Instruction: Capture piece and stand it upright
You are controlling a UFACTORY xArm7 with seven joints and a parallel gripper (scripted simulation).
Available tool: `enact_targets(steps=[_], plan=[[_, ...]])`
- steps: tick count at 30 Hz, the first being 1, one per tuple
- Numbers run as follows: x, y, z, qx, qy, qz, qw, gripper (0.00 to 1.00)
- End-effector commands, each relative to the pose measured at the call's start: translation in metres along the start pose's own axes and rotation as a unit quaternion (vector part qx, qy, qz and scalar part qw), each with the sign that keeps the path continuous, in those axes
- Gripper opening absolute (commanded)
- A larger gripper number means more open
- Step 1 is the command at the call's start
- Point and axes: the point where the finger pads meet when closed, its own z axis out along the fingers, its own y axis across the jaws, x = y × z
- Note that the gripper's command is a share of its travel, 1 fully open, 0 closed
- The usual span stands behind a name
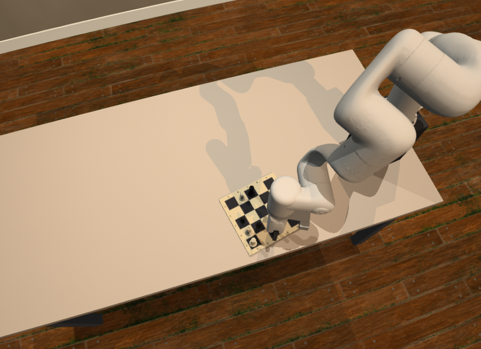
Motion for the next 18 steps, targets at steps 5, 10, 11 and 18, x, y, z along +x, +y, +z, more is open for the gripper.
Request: enact_targets(steps=[5,10,11,18], plan=[[-0.0015,0.0016,-0.0014,-0.002,-0.001,0.000,1.000,0.43],[-0.0023,0.0024,-0.0014,-0.002,-0.001,0.000,1.000,0.43],[-0.0024,0.0025,-0.0014,-0.002,-0.001,0.000,1.000,0.43],[-0.0025,0.0026,-0.0014,-0.002,-0.001,0.000,1.000,0.43]])
